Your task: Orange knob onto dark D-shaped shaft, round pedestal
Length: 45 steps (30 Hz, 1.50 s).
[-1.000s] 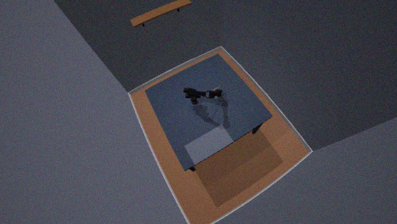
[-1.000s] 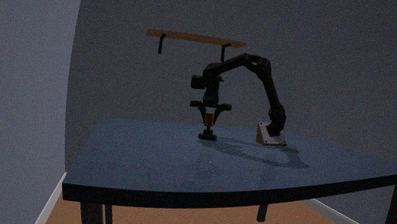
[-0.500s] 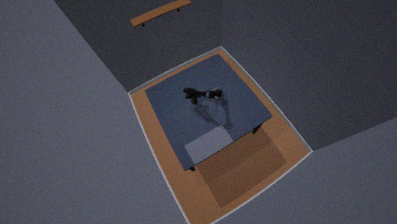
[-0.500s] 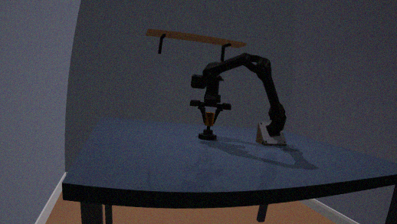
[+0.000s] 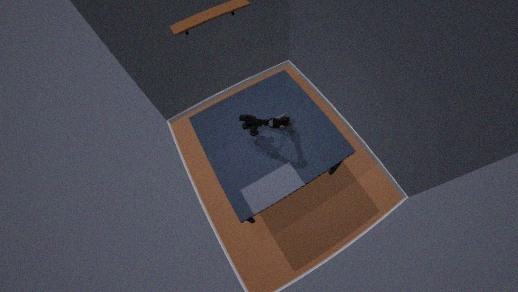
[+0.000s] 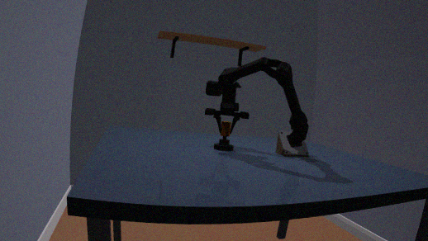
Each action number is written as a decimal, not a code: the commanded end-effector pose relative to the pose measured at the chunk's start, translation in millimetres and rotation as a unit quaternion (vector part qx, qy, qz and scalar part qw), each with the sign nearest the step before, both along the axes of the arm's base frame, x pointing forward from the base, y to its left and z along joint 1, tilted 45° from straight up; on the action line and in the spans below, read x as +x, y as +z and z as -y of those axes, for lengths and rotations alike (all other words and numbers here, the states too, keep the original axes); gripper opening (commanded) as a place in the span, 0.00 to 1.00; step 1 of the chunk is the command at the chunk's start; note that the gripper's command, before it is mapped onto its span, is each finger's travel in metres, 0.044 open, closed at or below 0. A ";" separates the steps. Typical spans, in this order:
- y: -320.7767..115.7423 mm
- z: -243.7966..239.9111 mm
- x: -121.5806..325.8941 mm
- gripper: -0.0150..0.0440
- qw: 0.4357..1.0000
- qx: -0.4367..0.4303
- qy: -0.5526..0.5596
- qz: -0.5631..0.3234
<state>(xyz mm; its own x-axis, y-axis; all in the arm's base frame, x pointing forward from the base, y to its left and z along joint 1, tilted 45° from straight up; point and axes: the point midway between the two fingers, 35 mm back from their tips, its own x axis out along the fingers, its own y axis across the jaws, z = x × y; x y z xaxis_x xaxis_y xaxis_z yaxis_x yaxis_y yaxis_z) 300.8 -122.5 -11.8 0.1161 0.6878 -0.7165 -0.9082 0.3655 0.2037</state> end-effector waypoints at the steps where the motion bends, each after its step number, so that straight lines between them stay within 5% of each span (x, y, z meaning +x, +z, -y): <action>1: -0.3 0.0 0.4 0.25 1.000 0.000 0.001 0.003; 45: -0.5 -0.4 0.4 0.25 0.994 -0.013 0.076 0.075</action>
<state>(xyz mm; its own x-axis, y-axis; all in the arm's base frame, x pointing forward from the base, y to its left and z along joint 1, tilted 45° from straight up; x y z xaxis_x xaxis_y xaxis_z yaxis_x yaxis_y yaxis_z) 300.9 -122.4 -11.9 0.1160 0.6879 -0.7165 -0.9721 0.2268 0.0603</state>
